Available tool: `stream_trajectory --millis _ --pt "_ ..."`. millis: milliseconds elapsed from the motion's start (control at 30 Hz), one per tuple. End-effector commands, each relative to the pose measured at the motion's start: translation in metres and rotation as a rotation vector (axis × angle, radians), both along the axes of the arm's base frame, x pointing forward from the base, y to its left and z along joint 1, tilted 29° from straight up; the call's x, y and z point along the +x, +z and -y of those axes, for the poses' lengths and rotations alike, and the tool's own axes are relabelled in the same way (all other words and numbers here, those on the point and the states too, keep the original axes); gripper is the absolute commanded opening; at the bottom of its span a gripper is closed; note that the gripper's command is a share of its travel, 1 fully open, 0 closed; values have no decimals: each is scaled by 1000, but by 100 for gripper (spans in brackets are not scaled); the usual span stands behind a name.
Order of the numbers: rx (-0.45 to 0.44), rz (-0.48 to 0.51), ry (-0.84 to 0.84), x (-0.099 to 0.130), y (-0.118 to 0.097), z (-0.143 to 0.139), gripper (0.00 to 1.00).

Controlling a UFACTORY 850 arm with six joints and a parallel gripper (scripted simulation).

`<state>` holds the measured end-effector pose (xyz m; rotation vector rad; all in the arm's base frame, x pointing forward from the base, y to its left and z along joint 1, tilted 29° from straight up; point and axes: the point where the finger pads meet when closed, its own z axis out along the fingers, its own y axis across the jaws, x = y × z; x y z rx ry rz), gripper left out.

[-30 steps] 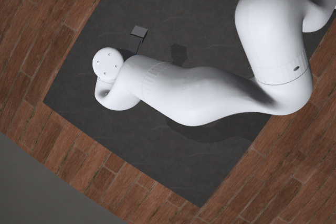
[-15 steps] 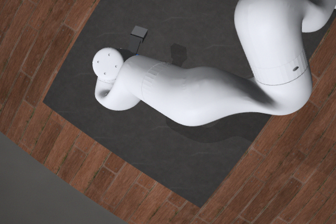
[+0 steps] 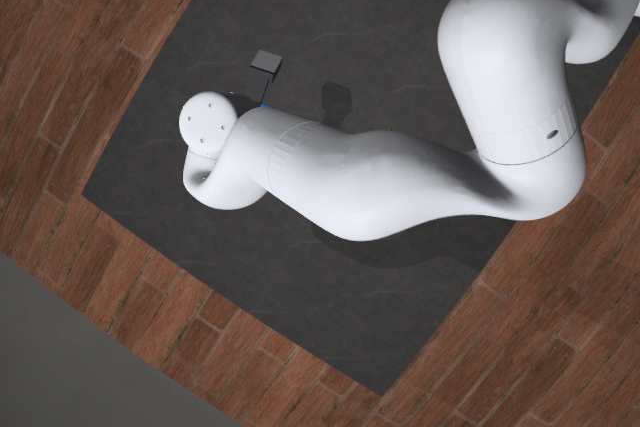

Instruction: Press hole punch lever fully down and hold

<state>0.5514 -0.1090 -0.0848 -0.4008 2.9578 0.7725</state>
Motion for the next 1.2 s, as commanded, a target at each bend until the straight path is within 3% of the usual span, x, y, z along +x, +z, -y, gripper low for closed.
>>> stream_trajectory --millis 0,500,1167 --pt "-1 2 -1 1 -3 -1 0" --pt "-1 2 -1 2 -27 -14 0" --pt "-1 2 -1 2 -38 -20 0"
